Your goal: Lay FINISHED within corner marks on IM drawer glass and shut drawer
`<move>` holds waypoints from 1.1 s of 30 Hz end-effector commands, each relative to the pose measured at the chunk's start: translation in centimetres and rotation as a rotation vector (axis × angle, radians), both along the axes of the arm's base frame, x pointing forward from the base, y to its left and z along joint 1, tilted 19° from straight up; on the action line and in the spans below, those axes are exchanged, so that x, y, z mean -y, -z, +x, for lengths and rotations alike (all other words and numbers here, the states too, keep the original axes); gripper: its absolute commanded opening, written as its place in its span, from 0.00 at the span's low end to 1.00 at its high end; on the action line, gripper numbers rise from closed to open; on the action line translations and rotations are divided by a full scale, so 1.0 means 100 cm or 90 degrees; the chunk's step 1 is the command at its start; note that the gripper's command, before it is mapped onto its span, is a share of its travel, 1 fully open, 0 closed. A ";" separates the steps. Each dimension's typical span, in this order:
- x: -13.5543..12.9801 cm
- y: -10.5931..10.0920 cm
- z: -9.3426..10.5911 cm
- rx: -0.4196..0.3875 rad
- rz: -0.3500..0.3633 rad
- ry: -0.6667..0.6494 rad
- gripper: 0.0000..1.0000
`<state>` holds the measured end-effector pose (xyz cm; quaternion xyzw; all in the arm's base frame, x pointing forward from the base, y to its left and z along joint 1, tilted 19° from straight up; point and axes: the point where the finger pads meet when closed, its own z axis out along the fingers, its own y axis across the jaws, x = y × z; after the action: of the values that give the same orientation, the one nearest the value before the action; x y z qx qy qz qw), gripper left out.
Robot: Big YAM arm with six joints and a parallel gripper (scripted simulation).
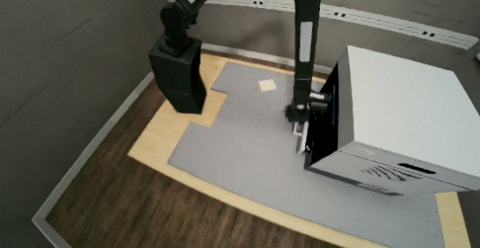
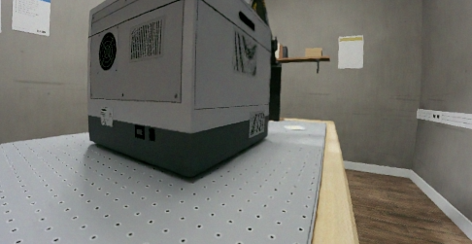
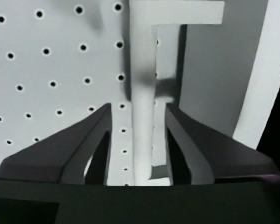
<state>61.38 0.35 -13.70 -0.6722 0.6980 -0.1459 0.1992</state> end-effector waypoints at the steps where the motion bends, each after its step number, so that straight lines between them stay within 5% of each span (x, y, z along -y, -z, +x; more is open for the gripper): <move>1: -0.007 0.000 0.014 0.016 0.001 -0.002 0.31; 33: -0.006 -0.008 0.019 0.026 0.000 -0.001 0.31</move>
<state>61.62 0.37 -14.07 -0.6723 0.6980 -0.1457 0.1990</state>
